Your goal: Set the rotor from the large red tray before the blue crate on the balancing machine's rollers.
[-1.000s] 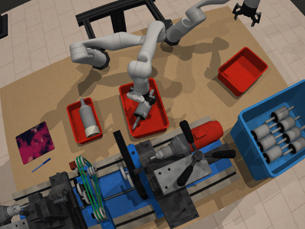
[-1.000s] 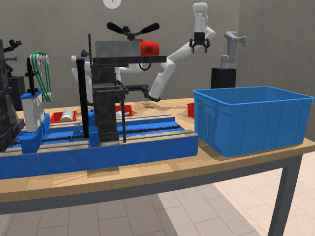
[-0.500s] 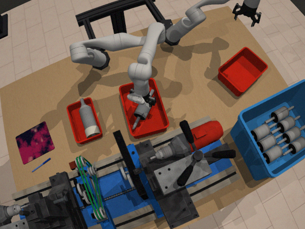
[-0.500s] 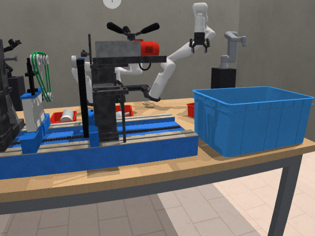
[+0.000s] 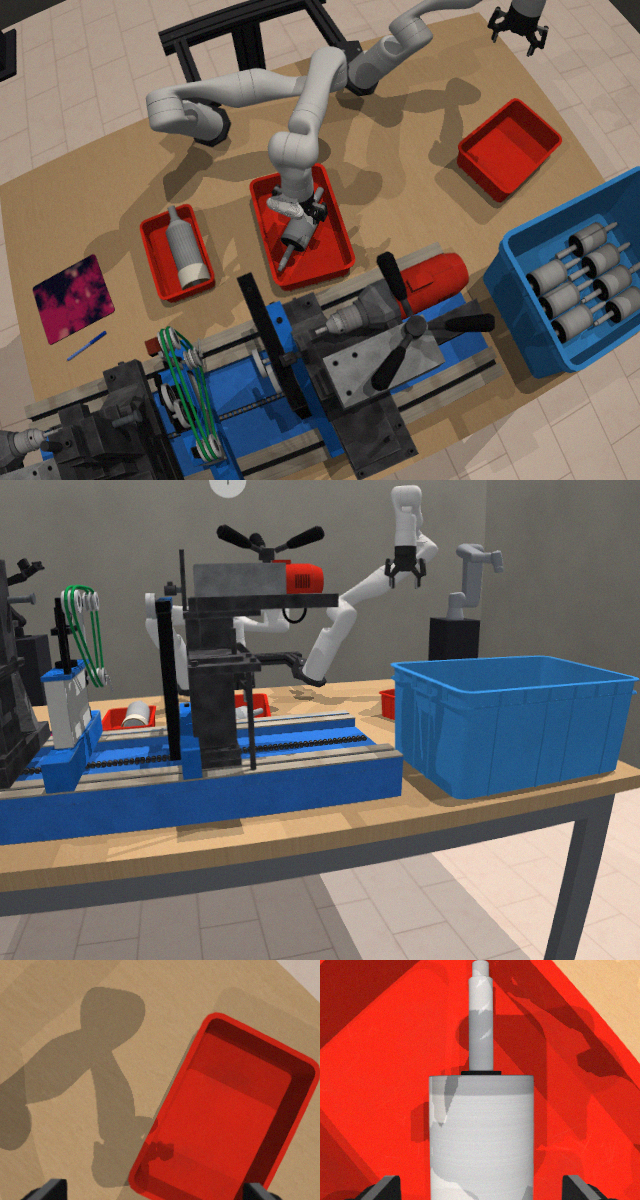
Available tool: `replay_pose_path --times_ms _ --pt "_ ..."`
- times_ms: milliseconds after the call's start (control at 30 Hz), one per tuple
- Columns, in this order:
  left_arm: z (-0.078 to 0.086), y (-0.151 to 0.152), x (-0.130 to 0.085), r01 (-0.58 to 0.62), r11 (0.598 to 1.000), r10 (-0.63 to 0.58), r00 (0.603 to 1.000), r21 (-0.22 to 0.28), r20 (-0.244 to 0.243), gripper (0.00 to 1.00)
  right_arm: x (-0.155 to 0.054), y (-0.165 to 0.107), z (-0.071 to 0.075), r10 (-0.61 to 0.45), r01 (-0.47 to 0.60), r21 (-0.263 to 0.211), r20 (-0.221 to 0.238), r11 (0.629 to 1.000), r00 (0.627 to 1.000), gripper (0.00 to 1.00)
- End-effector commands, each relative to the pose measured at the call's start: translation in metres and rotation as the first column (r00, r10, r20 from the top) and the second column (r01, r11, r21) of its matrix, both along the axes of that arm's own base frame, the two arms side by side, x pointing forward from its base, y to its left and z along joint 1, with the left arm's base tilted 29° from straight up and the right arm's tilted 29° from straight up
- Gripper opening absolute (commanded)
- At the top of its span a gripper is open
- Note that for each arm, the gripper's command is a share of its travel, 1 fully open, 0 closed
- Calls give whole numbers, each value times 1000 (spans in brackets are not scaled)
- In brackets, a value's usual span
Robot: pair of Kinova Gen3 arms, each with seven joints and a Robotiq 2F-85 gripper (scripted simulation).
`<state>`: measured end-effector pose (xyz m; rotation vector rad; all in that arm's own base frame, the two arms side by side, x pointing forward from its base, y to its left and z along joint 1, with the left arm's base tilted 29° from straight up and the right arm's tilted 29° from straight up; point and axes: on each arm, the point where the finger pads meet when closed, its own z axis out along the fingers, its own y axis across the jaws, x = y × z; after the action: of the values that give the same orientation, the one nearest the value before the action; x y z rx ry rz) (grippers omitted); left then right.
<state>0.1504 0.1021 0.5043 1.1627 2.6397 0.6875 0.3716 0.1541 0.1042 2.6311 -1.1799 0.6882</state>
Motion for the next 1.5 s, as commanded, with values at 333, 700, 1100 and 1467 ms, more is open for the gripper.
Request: replay_pose_path --times_ms 333,700,1100,1467 --pt "0 0 0 0 1000 0 1000 0 0 1000 2 -1 -4 1 -1 1 1 1000 1000 946" --pt "0 0 0 0 1000 0 1000 0 0 1000 6 -6 -16 1 -1 1 1 1000 1000 946" --pt "0 0 0 0 1000 0 1000 0 0 1000 14 -13 -35 1 -1 1 1 1000 1000 946" --pt "0 0 0 0 1000 0 1000 0 0 1000 20 -20 -52 1 -1 0 0 1000 1000 946"
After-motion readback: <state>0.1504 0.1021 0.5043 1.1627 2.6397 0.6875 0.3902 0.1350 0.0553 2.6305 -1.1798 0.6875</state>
